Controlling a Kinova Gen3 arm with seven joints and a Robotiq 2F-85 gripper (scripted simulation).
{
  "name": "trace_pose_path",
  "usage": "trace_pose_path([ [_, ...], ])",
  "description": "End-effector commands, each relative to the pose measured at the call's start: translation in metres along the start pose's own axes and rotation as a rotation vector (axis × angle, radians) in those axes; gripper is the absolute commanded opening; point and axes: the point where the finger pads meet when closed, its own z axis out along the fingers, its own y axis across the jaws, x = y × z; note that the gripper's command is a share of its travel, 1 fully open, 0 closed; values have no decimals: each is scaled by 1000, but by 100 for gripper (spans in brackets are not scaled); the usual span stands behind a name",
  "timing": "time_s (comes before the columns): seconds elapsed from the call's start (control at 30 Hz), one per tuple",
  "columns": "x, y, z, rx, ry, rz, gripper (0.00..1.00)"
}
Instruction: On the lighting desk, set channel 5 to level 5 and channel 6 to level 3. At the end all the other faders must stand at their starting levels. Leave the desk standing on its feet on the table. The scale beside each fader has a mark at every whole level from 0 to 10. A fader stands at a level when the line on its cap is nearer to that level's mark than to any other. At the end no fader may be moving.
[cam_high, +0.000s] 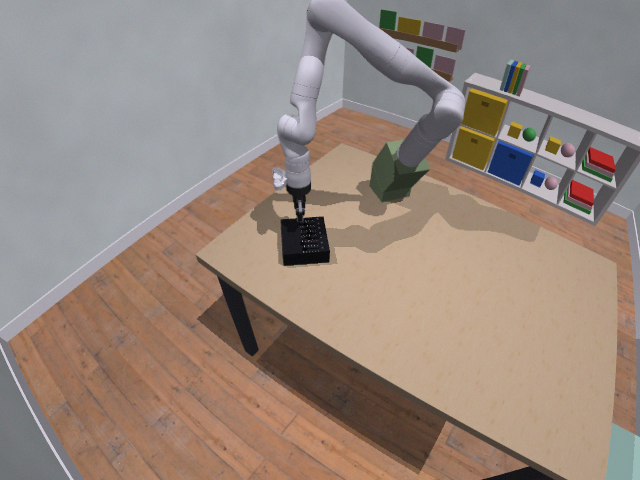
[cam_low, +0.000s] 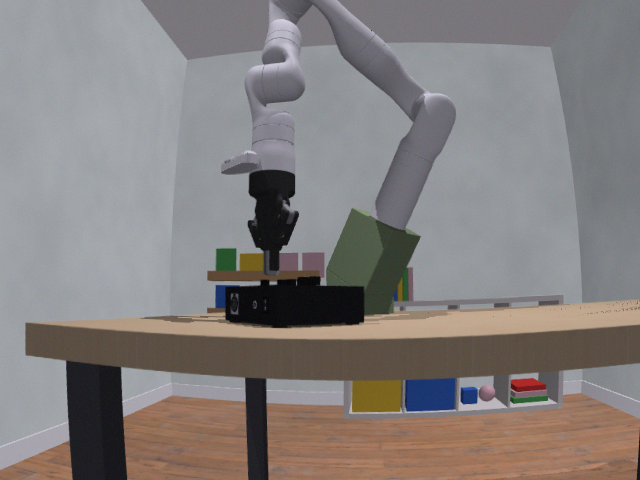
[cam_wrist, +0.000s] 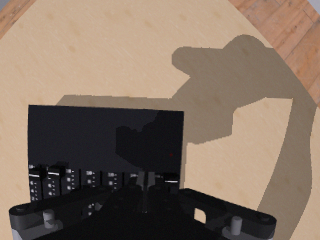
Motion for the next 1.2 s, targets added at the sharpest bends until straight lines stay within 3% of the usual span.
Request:
trace_pose_path([
  [0.0, 3, -1, 1, 5, 8, 6, 0],
  [1.17, 6, -2, 1, 5, 8, 6, 0],
])
